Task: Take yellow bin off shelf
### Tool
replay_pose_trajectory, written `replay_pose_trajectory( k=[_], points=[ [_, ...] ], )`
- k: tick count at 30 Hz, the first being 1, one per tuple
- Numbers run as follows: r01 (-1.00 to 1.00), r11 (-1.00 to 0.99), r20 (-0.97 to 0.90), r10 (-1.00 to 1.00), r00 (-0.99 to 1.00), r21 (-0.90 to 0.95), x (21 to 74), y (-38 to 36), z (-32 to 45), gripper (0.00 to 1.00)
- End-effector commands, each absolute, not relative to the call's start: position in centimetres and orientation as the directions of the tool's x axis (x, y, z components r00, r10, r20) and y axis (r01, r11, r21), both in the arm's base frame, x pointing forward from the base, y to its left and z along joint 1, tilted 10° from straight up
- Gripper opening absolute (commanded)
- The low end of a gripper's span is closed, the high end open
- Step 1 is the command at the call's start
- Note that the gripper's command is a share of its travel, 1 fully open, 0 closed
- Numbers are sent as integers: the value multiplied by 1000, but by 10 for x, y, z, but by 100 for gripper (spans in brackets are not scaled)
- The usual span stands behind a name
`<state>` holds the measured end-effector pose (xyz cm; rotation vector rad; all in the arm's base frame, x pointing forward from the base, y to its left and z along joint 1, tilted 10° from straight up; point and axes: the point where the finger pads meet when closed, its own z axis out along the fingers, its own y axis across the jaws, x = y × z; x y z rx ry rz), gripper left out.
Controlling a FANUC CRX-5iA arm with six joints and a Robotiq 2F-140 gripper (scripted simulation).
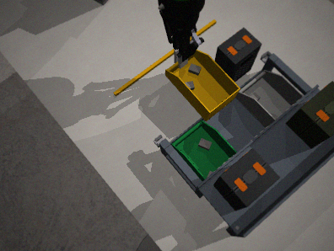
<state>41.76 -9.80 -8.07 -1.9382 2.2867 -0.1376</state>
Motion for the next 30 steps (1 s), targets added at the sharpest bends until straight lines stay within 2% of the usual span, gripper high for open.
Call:
replay_pose_trajectory(
  k=[1, 30],
  points=[
    [-973, 166, -47, -986, -161, -161, 385, -92, -86, 0],
    [-973, 166, -47, -986, -161, -161, 390, -93, -85, 0]
  ],
)
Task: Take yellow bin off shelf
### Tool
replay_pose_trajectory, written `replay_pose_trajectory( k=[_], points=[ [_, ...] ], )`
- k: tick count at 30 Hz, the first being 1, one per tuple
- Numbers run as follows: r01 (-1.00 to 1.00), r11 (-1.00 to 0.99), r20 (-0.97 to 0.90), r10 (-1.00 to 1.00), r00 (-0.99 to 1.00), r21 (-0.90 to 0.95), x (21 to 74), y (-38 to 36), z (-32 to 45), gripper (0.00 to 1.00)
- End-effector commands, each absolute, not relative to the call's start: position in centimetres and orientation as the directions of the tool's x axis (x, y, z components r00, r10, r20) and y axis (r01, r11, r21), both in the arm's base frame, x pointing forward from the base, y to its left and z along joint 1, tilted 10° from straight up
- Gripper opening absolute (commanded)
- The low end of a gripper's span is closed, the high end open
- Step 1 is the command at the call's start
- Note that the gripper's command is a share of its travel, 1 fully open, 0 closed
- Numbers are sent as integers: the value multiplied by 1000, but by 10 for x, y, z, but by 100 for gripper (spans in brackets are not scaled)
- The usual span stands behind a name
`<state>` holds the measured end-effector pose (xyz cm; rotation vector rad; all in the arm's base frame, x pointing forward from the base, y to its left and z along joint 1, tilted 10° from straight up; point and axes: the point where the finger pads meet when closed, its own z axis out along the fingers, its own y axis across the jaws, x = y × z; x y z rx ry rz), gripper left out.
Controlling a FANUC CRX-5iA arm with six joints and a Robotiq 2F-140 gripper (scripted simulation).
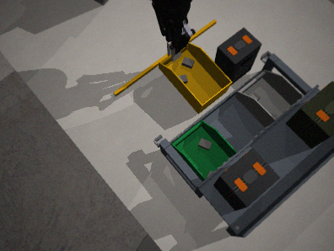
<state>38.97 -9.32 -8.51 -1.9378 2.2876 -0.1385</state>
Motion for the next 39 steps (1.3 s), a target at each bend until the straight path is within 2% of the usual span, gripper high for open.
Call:
replay_pose_trajectory(
  k=[1, 39],
  points=[
    [-973, 166, -47, -986, -161, -161, 390, -93, -87, 0],
    [-973, 166, -47, -986, -161, -161, 394, -93, -109, 0]
  ],
)
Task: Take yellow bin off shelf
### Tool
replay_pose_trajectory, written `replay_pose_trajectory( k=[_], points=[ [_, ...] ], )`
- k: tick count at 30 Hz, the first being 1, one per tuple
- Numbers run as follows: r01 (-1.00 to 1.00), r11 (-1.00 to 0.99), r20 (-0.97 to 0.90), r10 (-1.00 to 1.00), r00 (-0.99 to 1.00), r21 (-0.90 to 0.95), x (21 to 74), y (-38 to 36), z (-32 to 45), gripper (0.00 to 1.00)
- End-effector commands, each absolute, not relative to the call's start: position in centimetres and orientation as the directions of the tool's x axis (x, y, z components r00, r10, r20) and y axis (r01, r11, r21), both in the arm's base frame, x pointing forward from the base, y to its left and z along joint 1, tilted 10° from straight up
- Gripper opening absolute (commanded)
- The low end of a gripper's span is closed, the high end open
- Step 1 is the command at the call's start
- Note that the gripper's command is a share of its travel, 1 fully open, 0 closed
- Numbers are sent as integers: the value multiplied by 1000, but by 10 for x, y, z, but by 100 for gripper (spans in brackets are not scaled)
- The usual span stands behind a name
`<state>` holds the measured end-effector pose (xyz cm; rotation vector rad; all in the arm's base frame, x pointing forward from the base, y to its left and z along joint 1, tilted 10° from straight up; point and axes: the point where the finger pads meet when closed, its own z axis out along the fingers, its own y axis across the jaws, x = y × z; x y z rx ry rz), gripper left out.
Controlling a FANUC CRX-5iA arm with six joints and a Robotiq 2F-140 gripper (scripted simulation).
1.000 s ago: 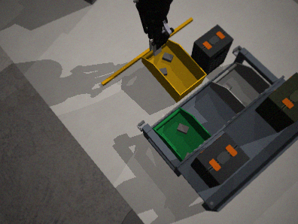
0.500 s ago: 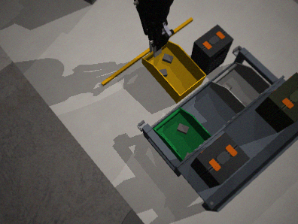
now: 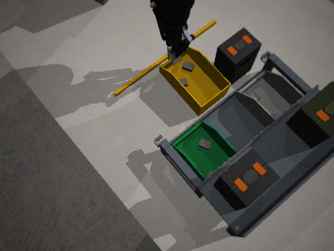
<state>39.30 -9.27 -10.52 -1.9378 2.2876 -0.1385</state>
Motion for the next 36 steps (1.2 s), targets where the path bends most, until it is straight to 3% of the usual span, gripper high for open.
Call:
replay_pose_trajectory(
  k=[1, 29, 30, 36],
  points=[
    [-973, 166, -47, -986, -161, -161, 394, -93, -109, 0],
    [-973, 166, -47, -986, -161, -161, 395, -93, -114, 0],
    [-973, 166, -47, -986, -161, -161, 395, -93, -114, 57],
    [-973, 166, -47, -986, -161, -161, 395, -93, -114, 57]
  ],
)
